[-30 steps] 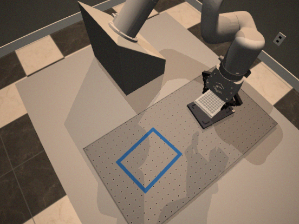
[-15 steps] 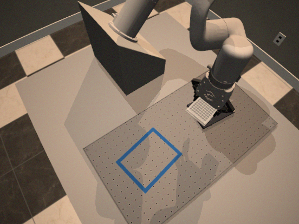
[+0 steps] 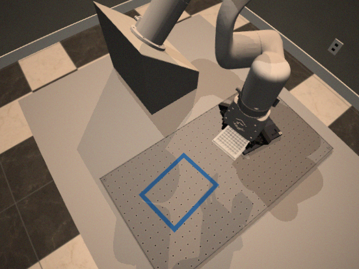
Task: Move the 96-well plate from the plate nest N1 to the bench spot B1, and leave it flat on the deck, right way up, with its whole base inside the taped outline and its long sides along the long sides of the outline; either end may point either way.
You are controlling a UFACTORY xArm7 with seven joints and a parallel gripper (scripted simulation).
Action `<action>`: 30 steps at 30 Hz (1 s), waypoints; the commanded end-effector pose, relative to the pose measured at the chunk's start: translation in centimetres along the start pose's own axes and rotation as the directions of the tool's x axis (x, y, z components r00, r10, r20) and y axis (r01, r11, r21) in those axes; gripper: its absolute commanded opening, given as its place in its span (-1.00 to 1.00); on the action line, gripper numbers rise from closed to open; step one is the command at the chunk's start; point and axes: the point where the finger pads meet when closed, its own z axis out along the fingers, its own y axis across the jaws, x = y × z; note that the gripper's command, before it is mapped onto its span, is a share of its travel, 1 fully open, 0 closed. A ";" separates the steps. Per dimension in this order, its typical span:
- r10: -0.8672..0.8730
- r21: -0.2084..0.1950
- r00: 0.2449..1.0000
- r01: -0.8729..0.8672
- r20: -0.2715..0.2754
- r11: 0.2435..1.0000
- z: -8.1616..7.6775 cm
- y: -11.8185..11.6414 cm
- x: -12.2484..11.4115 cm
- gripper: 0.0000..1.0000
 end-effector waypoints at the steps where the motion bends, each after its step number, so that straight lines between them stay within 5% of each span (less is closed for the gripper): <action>1: 0.000 -0.003 1.000 0.000 0.001 1.000 0.0 0.0 -1.7 -1.00; 30: 0.000 -0.003 1.000 0.000 0.002 1.000 0.3 -1.0 -10.0 -1.00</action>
